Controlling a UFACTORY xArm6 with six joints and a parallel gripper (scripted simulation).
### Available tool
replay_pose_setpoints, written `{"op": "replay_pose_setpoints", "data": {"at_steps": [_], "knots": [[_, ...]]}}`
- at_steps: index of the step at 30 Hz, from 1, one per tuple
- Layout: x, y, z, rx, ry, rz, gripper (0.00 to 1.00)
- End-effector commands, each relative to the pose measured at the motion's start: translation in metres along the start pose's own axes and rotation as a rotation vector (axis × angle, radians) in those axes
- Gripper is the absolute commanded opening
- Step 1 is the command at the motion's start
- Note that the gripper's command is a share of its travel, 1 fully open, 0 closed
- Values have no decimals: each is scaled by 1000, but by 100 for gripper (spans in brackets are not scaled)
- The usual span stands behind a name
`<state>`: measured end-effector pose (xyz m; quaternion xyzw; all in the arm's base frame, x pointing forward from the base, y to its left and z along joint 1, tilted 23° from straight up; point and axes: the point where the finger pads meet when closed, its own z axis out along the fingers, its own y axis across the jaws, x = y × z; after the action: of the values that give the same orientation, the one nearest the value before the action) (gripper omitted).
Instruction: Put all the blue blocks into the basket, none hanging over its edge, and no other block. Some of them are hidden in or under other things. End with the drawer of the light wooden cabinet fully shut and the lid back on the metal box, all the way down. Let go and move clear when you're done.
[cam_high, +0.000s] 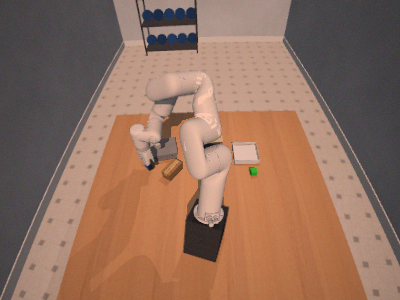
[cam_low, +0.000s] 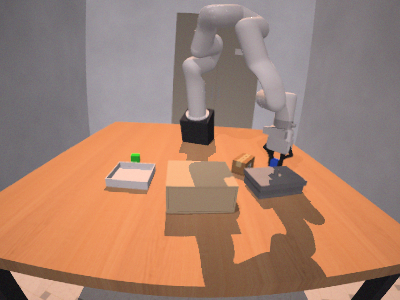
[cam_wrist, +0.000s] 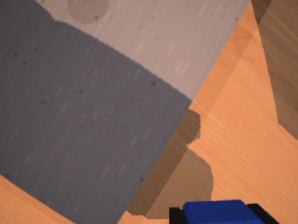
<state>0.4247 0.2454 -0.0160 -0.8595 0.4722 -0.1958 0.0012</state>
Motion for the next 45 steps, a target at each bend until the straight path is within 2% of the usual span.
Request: {"op": "replay_pose_setpoints", "data": {"at_steps": [1,7,9,24,35,45], "knots": [[0,-2,-20,3,-1,0,0],[0,-2,-48,3,-1,0,0],[0,-2,-48,3,-1,0,0],[0,-1,-119,3,-1,0,0],[0,-1,-140,3,-1,0,0],[0,-1,-143,3,-1,0,0]]}}
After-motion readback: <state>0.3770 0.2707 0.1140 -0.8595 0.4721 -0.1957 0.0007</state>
